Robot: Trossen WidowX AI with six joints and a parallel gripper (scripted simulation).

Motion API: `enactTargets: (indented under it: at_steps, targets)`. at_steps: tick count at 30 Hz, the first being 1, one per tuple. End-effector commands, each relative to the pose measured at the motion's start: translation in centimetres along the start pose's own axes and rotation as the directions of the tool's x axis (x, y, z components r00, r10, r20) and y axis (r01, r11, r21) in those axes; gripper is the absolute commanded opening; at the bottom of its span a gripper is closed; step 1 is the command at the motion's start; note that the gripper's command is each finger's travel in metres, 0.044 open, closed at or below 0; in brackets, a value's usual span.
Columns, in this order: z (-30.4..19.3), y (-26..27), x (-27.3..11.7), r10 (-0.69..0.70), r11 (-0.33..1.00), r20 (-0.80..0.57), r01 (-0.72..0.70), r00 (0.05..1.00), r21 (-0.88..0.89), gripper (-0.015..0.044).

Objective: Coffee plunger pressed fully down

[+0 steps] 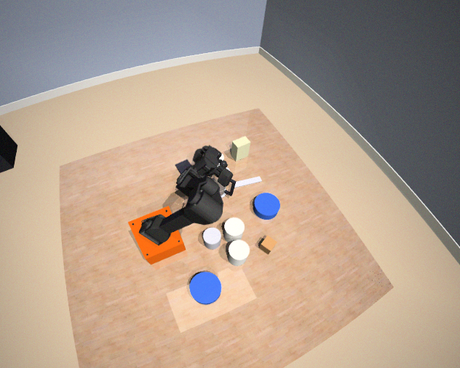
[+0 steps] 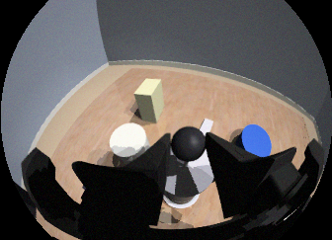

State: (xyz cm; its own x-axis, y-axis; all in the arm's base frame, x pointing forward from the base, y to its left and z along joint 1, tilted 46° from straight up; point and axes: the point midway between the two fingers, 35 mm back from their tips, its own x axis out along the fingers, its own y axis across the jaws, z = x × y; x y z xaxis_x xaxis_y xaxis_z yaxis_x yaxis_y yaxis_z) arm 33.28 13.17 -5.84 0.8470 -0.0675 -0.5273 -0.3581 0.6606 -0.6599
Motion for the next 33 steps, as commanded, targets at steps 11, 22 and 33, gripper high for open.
enactTargets:
  at_steps: [11,22,33]
  targets:
    - [-1.30,-0.02,0.92,-0.004,1.000,-0.047,0.003,0.999,-0.020,0.0123]
    - [-1.11,0.03,1.16,-0.004,1.000,-0.047,0.004,0.999,-0.019,0.0123]
    - [-0.96,0.06,1.36,-0.005,1.000,-0.047,0.004,0.999,-0.019,0.0123]
